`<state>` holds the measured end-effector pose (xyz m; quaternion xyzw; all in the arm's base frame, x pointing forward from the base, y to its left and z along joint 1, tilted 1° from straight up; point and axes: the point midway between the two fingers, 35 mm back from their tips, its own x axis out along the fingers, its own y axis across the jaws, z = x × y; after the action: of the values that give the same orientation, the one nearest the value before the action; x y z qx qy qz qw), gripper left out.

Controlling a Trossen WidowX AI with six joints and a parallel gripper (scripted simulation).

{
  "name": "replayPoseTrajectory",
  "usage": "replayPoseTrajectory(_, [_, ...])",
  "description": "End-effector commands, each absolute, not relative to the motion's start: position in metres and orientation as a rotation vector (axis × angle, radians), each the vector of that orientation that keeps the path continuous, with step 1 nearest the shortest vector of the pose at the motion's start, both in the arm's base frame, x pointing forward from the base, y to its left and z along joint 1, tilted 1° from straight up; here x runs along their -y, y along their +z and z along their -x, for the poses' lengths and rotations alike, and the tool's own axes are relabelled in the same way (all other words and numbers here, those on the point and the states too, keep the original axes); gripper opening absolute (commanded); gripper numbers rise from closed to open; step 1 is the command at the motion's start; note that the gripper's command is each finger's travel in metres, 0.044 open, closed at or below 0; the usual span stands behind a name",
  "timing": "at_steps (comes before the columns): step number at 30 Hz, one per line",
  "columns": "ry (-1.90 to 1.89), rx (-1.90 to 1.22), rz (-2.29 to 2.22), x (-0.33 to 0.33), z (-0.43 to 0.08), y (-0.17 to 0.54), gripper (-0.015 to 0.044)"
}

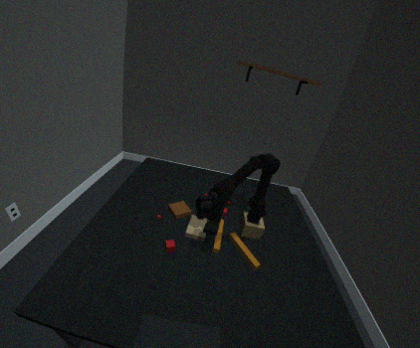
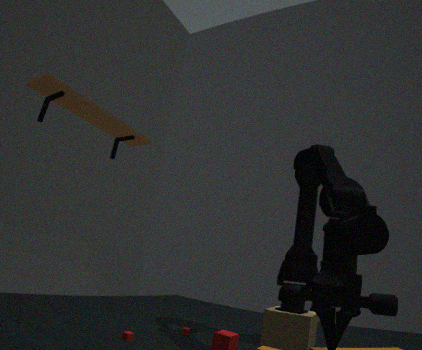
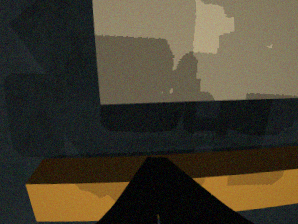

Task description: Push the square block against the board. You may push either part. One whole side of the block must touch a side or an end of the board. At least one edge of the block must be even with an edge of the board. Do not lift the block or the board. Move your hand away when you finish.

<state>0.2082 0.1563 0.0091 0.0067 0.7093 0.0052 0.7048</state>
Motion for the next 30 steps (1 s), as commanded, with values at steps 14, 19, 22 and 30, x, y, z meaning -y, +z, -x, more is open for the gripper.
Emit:
replayPoseTrajectory(14, [0.078, -1.577, 0.046, -0.163, -0.199, -0.047, 0.0000])
replayPoseTrajectory(19, [0.078, -1.577, 0.046, -0.164, -0.203, -0.046, 0.0000])
replayPoseTrajectory(22, [0.078, -1.576, 0.046, -0.164, -0.207, -0.046, 0.0000])
replayPoseTrajectory(30, [0.078, -1.576, 0.046, -0.166, -0.218, -0.046, 0.0000])
